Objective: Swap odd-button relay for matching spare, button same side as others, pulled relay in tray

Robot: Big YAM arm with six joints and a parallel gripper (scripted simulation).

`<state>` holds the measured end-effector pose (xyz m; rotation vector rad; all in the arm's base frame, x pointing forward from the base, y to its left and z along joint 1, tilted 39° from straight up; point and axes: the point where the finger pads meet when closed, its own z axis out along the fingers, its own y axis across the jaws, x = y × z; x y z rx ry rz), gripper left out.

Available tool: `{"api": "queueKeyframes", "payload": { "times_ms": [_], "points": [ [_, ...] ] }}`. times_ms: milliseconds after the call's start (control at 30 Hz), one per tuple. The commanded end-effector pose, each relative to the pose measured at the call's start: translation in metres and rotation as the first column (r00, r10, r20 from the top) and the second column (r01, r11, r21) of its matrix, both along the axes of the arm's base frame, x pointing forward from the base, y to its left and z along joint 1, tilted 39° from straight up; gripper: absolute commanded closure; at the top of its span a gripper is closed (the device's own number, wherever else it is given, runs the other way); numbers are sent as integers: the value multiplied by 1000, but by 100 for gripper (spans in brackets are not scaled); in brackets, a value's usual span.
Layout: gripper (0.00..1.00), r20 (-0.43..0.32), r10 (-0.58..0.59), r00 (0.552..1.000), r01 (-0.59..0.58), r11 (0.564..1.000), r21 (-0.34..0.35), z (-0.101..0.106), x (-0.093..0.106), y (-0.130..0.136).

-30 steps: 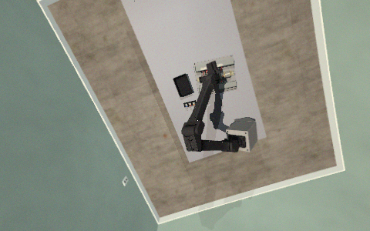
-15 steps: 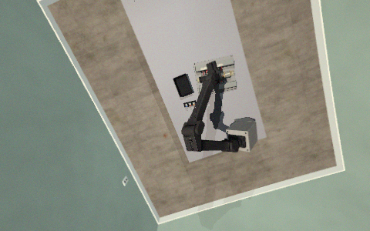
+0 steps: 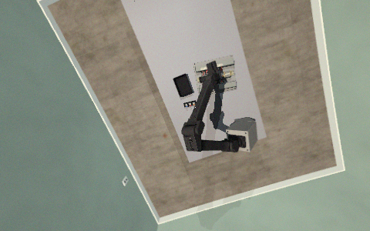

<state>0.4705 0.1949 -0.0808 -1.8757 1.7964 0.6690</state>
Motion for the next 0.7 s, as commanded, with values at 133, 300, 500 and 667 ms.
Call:
{"api": "queueKeyframes", "payload": {
  "times_ms": [133, 300, 500, 667],
  "points": [
    [100, 44, -24, 999, 24, 1000, 12, 20, 22, -13],
    [100, 44, -24, 999, 24, 1000, 12, 20, 22, -13],
    [100, 45, -24, 999, 24, 1000, 12, 21, 22, -13],
    [100, 48, -23, 999, 23, 1000, 13, 23, 22, -14]
  ]
}}
